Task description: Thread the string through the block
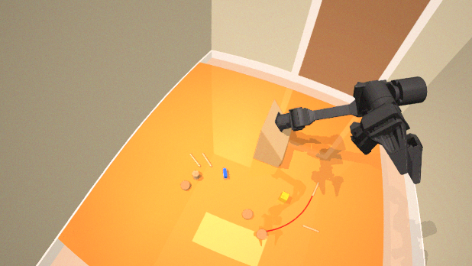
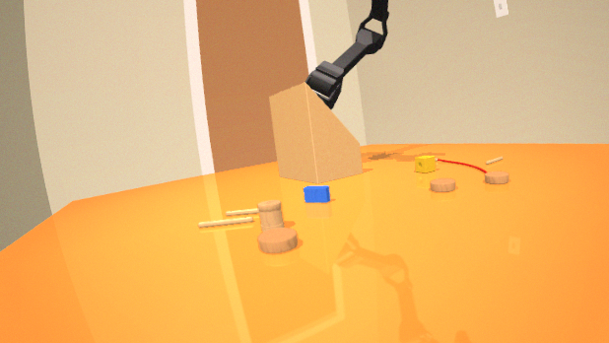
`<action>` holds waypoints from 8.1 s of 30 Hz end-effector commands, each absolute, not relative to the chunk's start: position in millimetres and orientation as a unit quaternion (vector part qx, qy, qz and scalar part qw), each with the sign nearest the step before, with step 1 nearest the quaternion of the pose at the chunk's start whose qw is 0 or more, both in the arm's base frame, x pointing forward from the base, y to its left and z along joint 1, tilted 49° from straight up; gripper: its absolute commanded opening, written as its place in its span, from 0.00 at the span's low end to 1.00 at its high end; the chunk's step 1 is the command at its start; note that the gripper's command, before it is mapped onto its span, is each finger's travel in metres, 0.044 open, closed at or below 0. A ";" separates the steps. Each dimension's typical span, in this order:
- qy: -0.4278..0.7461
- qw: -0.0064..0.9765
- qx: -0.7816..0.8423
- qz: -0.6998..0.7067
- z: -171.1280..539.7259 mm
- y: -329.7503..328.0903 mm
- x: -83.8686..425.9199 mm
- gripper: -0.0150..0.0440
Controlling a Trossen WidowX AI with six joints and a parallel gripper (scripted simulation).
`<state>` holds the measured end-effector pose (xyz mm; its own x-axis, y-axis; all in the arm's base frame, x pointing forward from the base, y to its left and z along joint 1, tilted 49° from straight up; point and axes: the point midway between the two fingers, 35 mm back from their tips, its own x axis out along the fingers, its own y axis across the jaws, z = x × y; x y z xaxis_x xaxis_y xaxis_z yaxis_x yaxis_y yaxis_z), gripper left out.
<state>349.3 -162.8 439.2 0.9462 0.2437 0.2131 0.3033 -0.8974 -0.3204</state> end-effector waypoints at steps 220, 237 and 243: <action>-0.230 0.366 -0.617 0.657 129.5 247.8 201.1 0.33; -0.229 0.365 -0.618 0.657 134.7 241.3 202.0 0.25; -0.229 0.365 -0.618 0.658 139.6 235.3 202.5 0.25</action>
